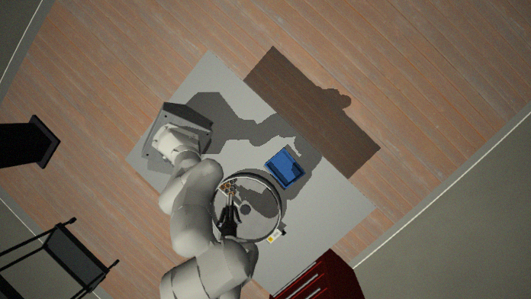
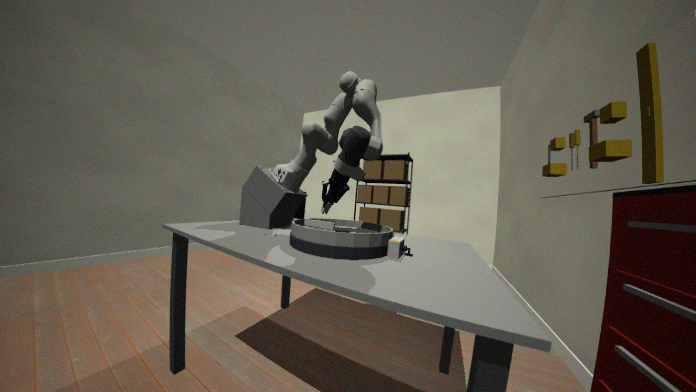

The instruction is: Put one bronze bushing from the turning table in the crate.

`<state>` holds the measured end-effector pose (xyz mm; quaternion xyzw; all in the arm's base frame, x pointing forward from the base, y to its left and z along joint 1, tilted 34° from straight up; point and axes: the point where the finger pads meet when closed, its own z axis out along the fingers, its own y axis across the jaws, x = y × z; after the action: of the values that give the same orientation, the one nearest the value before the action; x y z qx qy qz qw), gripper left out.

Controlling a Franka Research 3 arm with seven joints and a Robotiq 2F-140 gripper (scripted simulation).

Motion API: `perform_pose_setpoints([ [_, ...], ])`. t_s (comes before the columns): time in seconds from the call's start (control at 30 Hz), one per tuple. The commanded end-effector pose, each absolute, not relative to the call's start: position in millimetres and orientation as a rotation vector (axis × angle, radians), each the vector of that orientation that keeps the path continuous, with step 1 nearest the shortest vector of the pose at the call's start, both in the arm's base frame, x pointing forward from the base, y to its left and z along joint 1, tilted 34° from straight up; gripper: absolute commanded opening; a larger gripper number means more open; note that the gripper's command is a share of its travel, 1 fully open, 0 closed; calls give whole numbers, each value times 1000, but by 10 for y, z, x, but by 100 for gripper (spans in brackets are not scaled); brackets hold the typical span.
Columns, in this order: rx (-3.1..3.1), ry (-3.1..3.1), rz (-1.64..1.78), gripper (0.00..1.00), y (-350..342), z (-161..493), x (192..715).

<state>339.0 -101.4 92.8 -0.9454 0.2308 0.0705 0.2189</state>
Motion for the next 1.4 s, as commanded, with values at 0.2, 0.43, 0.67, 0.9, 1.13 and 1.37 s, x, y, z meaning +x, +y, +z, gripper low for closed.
perform_pose_setpoints([
  [0.2, -2618, 635, 198, 6, -1031, 921, 3376],
  [0.43, -2618, 635, 198, 6, -1024, 855, 3420],
  [0.67, -2618, 635, 198, 6, -1010, 712, 3514],
  [0.9, -2618, 635, 198, 6, -1010, 712, 3514],
  [1.13, -2618, 635, 198, 6, -1010, 712, 3514],
  [1.37, -2618, 635, 198, 6, -1010, 712, 3514],
])
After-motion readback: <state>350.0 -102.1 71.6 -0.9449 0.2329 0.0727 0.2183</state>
